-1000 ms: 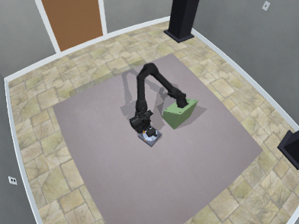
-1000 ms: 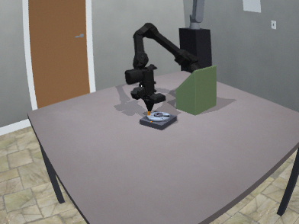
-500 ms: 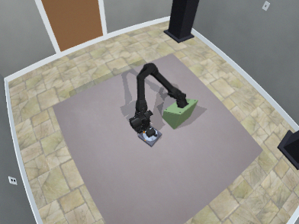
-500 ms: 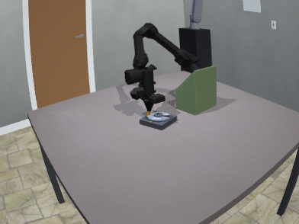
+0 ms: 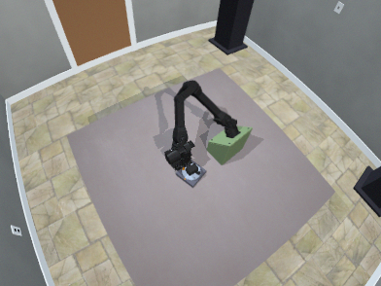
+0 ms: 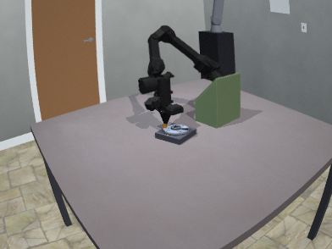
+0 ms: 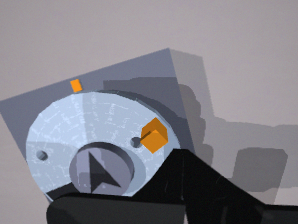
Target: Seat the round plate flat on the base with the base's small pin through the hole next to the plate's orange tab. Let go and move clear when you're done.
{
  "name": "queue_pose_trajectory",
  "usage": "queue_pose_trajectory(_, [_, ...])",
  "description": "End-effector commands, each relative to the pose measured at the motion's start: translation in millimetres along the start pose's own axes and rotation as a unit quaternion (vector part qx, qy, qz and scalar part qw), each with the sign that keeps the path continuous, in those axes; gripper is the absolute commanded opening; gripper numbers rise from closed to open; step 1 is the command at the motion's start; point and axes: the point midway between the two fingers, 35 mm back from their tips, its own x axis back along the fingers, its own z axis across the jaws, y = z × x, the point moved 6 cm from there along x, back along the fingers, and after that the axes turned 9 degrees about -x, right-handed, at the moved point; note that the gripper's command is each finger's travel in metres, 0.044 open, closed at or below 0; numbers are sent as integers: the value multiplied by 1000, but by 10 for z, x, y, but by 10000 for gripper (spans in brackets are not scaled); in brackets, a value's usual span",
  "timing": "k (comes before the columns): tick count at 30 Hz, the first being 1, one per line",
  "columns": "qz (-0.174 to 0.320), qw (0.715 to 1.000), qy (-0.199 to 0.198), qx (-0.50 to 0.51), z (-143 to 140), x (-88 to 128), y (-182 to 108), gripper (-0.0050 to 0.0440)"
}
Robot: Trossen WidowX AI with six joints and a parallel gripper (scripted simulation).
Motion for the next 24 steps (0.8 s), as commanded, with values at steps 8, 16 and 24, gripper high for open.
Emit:
queue_pose_trajectory(8, [-6,1000,3,-5,48,32,107,-50])
queue_pose_trajectory(16, [-6,1000,2,-5,73,30,136,-50])
queue_pose_trajectory(24, [-6,1000,2,-5,111,28,174,-50])
